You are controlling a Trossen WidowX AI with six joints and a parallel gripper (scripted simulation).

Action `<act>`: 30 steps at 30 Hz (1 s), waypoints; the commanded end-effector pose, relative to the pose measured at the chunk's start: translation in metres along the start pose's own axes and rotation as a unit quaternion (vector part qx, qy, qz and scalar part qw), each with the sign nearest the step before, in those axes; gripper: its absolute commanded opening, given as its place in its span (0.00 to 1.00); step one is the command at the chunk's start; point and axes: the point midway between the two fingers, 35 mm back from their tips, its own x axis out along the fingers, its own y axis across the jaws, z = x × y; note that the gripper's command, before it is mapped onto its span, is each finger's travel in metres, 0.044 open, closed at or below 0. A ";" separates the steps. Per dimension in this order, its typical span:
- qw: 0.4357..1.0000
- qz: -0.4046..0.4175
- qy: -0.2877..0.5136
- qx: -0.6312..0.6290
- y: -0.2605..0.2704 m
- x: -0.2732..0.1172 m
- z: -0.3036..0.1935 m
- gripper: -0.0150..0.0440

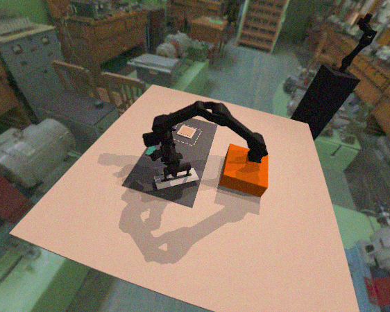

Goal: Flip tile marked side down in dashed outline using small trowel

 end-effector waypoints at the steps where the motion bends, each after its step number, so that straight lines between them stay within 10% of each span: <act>1: 1.000 0.007 -0.001 0.002 -0.005 0.006 0.000 0.25; 8: 1.000 0.007 -0.001 0.002 -0.012 0.011 0.001 0.25; 20: 1.000 0.007 -0.001 0.002 -0.012 0.011 0.001 0.76; 30: 1.000 0.006 -0.002 0.002 -0.012 0.008 0.001 0.76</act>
